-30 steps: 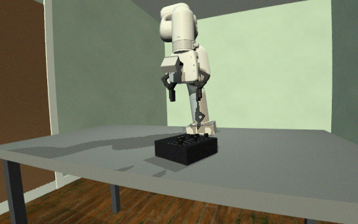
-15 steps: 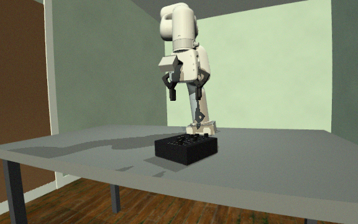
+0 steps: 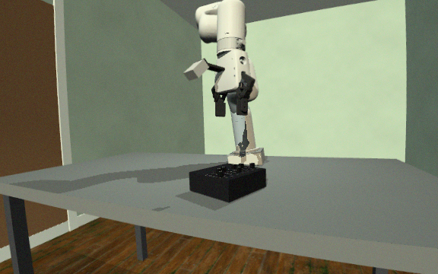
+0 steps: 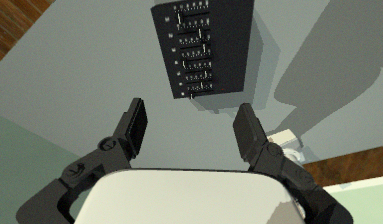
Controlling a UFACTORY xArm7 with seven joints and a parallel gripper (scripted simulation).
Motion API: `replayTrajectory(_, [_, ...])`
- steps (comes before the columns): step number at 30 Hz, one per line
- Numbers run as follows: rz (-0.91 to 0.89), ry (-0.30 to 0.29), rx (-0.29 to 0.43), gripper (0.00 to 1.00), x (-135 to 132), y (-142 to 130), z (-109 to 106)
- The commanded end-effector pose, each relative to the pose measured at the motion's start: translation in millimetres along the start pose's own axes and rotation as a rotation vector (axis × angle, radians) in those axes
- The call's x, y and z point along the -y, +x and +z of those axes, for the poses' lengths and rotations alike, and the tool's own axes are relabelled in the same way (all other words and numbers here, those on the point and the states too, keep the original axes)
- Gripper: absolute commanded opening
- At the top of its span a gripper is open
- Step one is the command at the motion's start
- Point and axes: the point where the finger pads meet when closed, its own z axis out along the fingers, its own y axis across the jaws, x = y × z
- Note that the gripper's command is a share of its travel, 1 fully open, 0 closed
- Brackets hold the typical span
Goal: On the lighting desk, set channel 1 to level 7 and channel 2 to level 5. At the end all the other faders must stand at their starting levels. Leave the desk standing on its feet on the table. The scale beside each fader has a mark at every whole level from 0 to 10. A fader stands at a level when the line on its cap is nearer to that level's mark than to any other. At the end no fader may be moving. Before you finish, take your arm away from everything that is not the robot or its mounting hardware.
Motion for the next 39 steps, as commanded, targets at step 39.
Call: replayTrajectory(39, [1.415,-0.268,-0.260,1.00,53,-24,27])
